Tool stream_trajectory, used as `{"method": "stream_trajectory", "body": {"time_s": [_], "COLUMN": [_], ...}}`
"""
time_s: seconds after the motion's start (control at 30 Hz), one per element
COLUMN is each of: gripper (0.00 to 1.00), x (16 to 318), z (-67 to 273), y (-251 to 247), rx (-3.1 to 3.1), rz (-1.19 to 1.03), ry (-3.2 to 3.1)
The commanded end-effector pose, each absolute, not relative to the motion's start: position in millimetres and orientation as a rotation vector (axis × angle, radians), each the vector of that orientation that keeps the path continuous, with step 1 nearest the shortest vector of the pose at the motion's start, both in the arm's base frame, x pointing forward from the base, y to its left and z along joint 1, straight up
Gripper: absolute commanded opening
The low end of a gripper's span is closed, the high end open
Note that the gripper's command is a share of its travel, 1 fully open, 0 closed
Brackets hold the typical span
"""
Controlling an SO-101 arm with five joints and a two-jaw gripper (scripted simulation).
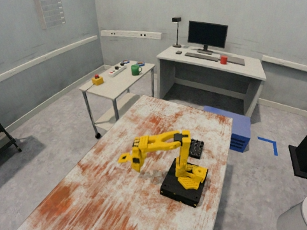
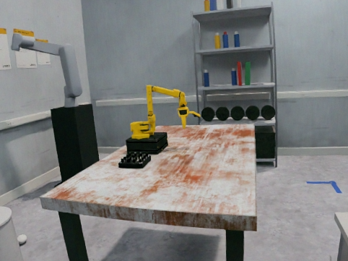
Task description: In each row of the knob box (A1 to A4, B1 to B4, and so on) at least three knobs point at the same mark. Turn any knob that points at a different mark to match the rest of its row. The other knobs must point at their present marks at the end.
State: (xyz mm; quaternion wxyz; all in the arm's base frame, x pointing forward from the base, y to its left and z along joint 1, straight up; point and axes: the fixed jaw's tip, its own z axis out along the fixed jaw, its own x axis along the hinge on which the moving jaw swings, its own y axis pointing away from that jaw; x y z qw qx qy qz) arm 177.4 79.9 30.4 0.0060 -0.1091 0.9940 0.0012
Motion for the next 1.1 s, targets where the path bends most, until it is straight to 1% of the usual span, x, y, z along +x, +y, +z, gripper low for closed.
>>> {"method": "stream_trajectory", "body": {"time_s": [0.0, 0.17, 0.23, 0.53, 1.07], "gripper": [0.36, 0.38, 0.38, 0.40, 0.40], "x": [166.8, 152.6, 152.6, 134.7, 129.9], "z": [31.2, 33.7, 33.7, 36.3, 37.0], "y": [104.6, 125.8, 125.8, 145.9, 150.4], "rx": [-0.639, -0.936, -0.936, -1.239, -1.311], "rz": [-0.003, -0.003, -0.003, -0.004, -0.004], "ry": [3.081, 3.005, 3.005, 2.894, 2.862]}}
